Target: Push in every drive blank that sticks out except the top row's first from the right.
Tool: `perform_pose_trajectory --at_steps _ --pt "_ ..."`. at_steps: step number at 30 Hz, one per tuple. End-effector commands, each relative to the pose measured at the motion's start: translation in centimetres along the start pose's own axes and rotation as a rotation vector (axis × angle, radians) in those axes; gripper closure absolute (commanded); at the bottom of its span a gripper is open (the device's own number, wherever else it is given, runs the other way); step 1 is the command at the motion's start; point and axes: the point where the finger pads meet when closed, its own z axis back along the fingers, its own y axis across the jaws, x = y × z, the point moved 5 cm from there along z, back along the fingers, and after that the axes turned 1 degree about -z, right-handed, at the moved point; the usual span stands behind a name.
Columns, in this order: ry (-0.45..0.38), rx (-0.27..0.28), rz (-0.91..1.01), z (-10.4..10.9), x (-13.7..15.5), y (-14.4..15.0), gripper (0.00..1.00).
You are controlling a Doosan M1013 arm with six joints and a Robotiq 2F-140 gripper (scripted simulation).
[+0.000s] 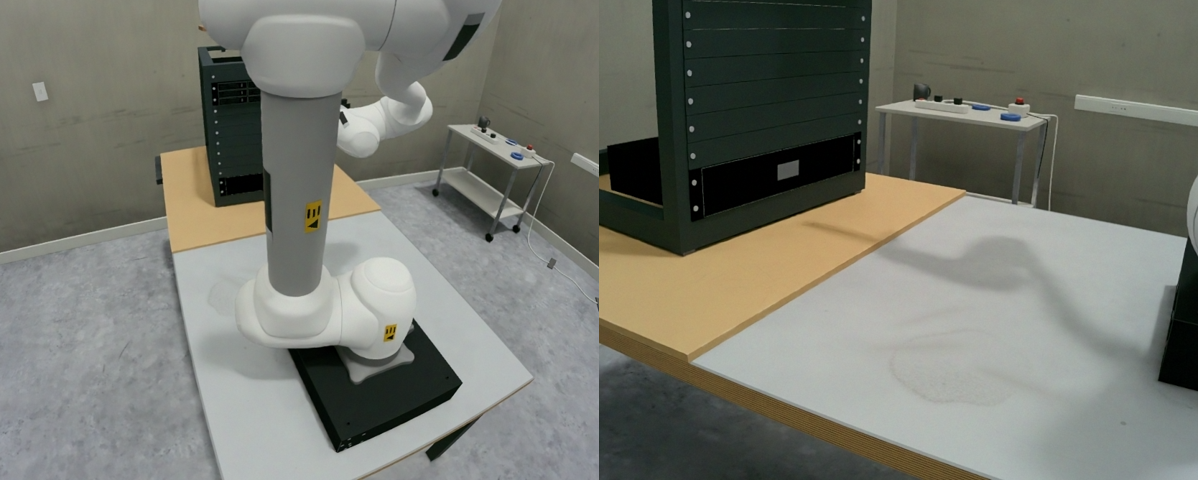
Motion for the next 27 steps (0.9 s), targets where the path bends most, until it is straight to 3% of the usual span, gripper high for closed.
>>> perform_pose_trajectory --at_steps 1,7,16,23,27 --pt "0.001 -0.001 0.0 -1.5 0.7 0.1 0.9" --pt "0.001 -0.001 0.0 -4.3 2.2 0.5 0.9" --pt "0.001 -0.001 0.0 -5.0 2.5 0.6 0.9" --pt "0.001 -0.001 0.0 -8.4 2.5 0.5 0.9" --pt "0.001 -0.001 0.0 -8.8 2.5 0.5 0.9"
